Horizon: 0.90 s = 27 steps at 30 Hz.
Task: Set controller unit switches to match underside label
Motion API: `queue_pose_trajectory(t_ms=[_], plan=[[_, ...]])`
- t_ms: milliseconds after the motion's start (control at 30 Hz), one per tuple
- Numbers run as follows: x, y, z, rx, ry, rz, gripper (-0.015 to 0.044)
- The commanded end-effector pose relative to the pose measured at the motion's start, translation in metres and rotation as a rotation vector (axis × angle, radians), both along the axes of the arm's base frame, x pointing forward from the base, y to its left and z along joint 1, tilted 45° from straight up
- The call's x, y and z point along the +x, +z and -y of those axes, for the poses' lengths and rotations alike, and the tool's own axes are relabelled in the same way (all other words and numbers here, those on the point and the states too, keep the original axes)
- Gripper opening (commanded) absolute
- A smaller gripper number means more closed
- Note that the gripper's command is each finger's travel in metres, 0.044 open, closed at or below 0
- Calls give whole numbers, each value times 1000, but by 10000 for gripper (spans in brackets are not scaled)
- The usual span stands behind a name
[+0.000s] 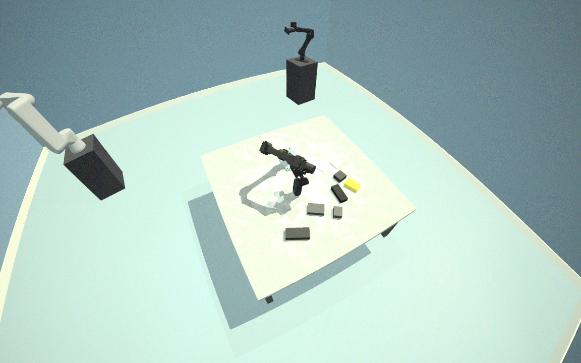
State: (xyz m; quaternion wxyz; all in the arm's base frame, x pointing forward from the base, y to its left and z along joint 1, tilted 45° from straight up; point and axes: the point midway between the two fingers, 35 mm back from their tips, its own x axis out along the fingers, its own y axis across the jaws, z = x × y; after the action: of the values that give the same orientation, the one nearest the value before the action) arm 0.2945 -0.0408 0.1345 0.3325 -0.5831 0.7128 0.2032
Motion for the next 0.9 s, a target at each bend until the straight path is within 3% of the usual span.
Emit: queue_pose_trajectory(t_ms=[0,867], plan=[[-1,-6,1,1,-12,-11,338],[4,-24,-11,2,-12,-10,338]])
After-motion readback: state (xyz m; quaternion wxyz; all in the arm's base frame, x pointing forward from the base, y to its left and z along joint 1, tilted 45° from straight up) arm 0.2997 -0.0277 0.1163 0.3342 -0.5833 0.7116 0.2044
